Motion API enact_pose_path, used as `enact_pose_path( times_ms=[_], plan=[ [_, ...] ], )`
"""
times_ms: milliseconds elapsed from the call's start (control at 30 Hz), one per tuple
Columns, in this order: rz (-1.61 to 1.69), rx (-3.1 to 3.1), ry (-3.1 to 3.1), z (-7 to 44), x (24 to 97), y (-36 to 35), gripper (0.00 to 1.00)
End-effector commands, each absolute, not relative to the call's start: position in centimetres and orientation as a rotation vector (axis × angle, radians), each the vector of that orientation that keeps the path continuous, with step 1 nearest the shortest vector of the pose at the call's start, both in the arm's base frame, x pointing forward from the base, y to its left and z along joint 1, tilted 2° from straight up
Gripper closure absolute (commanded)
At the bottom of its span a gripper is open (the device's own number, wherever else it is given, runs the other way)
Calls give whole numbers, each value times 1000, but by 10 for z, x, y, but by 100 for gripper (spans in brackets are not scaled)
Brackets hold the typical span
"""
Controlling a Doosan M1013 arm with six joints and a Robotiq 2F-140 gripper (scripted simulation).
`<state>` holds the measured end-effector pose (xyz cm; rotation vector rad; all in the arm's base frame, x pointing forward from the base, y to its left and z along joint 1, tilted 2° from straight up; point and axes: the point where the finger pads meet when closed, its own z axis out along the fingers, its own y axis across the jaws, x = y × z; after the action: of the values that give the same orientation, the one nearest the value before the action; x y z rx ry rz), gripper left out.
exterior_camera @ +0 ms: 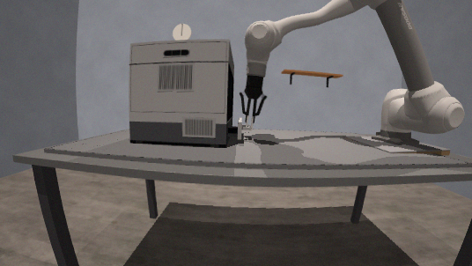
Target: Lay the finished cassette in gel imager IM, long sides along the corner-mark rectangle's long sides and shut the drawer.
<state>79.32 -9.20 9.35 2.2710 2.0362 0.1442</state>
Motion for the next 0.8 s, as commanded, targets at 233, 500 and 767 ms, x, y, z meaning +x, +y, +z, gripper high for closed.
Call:
enact_pose_path(
  times_ms=[233, 500, 767],
  plan=[
    [145, 2271, 2036, 94, 806, -93, 90],
    [145, 2271, 2036, 95, 814, -94, 90],
    [145, 2271, 2036, 95, 824, -95, 90]
  ],
)
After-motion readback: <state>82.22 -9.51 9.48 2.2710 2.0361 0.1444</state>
